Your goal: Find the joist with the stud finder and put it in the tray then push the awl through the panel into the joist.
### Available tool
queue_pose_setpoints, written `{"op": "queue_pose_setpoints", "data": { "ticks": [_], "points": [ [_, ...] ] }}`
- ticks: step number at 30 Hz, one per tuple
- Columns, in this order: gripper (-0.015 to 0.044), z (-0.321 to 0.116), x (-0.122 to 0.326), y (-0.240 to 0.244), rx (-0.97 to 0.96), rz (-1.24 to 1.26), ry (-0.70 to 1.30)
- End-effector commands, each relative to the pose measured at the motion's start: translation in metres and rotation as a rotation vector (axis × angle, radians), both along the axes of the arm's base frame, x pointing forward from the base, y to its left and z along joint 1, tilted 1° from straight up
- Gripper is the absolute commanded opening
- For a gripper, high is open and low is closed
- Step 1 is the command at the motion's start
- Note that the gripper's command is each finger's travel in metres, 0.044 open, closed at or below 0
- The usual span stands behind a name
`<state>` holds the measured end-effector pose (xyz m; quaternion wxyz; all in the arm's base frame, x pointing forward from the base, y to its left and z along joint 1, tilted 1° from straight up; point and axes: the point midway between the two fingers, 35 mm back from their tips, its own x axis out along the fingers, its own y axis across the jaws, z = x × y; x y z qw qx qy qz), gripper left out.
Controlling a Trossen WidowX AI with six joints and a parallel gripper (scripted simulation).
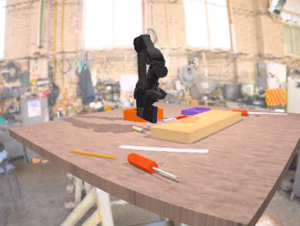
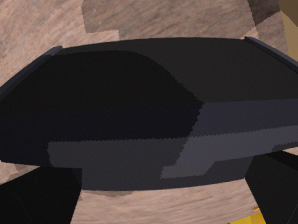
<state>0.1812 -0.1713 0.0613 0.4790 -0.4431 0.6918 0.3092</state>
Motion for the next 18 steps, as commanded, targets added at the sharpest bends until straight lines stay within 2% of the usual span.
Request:
{"op": "queue_pose_setpoints", "data": {
  "ticks": [1,18],
  "points": [
    [0.0,0.0005,0.0004,-0.0004,-0.033,-0.005,0.007],
    [0.0,-0.0017,0.0011,0.0021,-0.127,-0.009,0.056]
  ]
}}
